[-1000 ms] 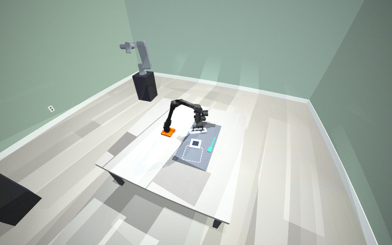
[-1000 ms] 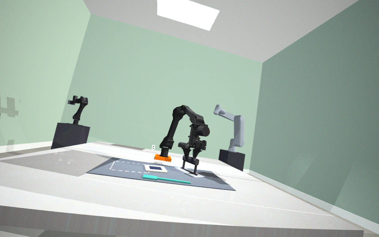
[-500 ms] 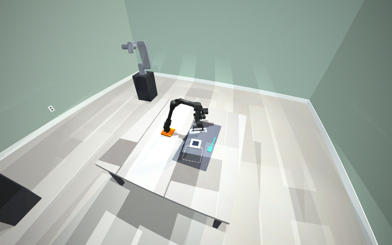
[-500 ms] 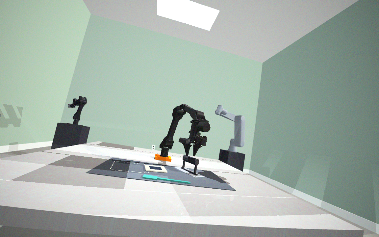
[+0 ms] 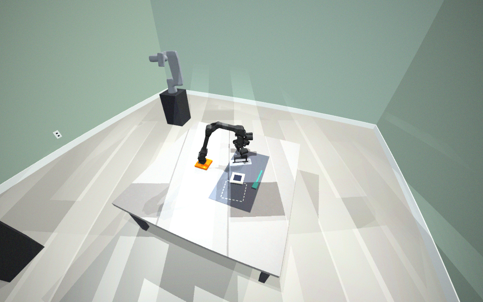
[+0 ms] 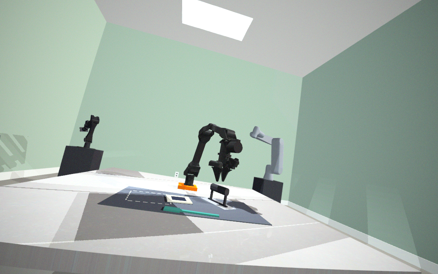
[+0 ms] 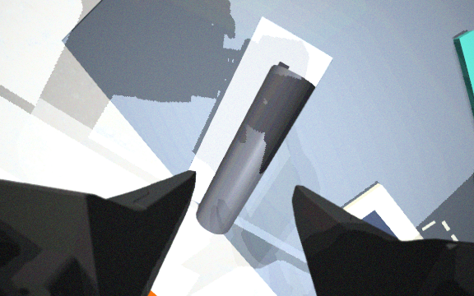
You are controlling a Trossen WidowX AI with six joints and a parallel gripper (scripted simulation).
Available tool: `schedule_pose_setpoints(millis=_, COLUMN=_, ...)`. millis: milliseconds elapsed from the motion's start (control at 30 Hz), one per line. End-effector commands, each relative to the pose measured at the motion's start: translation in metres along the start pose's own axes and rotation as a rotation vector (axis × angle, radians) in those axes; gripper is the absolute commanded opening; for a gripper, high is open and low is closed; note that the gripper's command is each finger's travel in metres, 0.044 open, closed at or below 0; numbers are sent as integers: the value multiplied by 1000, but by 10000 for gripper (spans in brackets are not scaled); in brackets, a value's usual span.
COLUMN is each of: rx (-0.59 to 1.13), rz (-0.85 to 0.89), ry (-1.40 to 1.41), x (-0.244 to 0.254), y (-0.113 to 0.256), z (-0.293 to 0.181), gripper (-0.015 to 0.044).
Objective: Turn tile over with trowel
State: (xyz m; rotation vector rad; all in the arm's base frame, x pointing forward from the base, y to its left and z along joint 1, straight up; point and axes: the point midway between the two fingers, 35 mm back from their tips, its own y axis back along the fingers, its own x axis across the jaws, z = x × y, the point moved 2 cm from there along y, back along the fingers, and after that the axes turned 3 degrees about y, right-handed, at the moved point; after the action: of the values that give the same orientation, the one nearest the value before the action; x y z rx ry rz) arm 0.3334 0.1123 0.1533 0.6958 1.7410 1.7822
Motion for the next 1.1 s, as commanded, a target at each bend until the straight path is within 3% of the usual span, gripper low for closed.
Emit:
schedule_pose_setpoints(millis=0, rx=3, rz=0, ry=121, x=0, y=0, z=0, gripper=270)
schedule_pose_setpoints(millis=1067, rx=3, rz=1, ry=1238, x=-1, y=0, z=2, gripper=270)
